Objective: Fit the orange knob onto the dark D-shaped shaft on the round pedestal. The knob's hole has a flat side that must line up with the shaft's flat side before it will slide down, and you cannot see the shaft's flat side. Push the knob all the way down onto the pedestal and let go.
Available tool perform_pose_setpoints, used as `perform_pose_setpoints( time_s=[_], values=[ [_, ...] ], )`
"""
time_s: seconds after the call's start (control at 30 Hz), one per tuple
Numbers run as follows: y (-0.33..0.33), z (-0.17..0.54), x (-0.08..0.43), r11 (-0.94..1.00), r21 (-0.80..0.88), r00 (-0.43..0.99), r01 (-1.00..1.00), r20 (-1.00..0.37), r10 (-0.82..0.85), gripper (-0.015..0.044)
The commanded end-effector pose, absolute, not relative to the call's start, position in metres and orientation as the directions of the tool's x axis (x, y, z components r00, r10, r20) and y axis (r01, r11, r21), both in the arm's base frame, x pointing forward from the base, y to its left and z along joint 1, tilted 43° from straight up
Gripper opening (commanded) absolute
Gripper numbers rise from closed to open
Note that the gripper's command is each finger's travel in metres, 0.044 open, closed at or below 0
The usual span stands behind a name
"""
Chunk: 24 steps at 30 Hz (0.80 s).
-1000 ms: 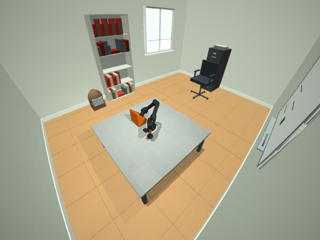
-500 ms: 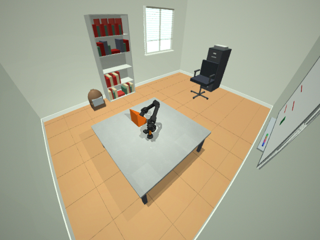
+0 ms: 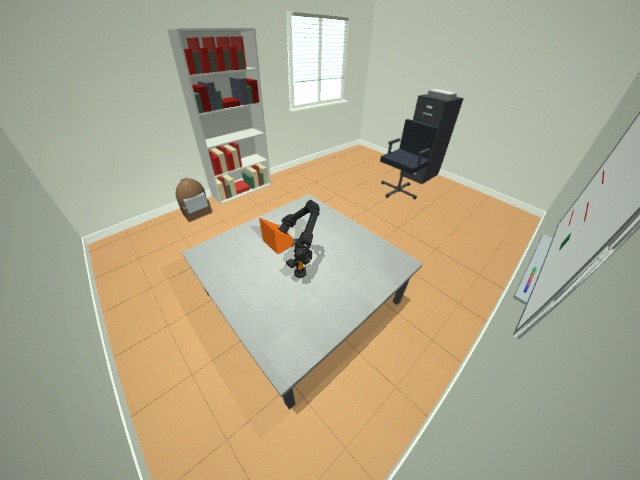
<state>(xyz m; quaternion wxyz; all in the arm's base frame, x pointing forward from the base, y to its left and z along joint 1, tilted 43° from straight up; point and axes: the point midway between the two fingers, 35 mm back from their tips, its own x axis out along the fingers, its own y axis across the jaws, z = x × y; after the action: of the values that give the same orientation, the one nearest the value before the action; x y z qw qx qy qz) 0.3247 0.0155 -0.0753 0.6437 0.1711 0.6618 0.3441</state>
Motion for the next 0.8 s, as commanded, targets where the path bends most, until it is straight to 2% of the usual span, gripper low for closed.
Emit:
perform_pose_setpoints(
  time_s=[0.0, 0.47, 0.77],
  values=[
    [0.0162, -0.0755, 0.3247, 0.704, 0.678, -0.111, -0.212, -0.732, 0.672, 0.0000],
    [0.0124, -0.0723, 0.3260, 0.704, 0.678, -0.111, -0.212, -0.732, 0.672, 0.0000],
    [0.0139, -0.0748, 0.3261, 0.641, 0.649, -0.111, -0.410, -0.732, 0.672, 0.0000]
  ],
)
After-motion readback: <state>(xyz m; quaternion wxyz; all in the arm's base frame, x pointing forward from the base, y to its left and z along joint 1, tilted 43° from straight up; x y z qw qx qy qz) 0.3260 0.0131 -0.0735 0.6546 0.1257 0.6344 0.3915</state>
